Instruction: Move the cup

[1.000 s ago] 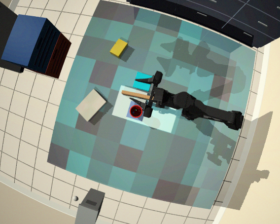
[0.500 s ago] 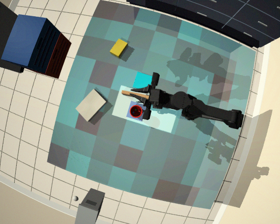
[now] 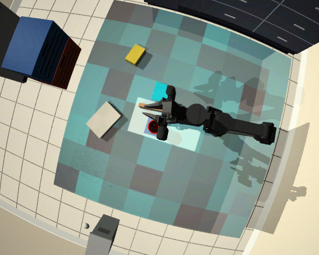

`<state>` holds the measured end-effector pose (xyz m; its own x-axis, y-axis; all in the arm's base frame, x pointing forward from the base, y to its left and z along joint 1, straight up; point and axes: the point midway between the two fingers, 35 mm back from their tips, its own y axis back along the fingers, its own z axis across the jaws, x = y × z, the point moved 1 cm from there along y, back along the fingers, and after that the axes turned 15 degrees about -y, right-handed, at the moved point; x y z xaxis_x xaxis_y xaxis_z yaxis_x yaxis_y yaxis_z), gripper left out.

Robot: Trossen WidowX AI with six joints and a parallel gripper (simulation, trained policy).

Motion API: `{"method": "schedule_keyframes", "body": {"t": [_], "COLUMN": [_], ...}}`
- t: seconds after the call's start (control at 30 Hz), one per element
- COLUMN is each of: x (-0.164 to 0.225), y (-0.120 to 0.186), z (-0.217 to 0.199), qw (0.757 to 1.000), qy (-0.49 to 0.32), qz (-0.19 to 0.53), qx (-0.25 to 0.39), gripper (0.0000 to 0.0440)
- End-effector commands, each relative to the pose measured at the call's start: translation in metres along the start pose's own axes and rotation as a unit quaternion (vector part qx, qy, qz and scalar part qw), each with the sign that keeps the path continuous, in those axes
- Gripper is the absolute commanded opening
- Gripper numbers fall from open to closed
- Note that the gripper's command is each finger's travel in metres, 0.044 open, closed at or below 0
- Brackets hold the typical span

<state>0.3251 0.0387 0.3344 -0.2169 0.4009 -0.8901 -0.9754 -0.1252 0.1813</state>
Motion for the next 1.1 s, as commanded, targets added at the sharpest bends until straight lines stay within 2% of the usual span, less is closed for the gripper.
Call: {"method": "schedule_keyframes", "body": {"t": [0.0, 0.53, 1.07], "x": [0.002, 0.013, 0.03], "y": [-0.005, -0.019, -0.029], "z": [0.005, 0.021, 0.034], "qw": [0.999, 0.986, 0.95], "qy": [-0.022, -0.114, -0.21], "qz": [0.024, 0.12, 0.213], "qx": [0.001, 0.031, 0.09], "gripper": [0.0112, 0.0119, 0.0127]}}
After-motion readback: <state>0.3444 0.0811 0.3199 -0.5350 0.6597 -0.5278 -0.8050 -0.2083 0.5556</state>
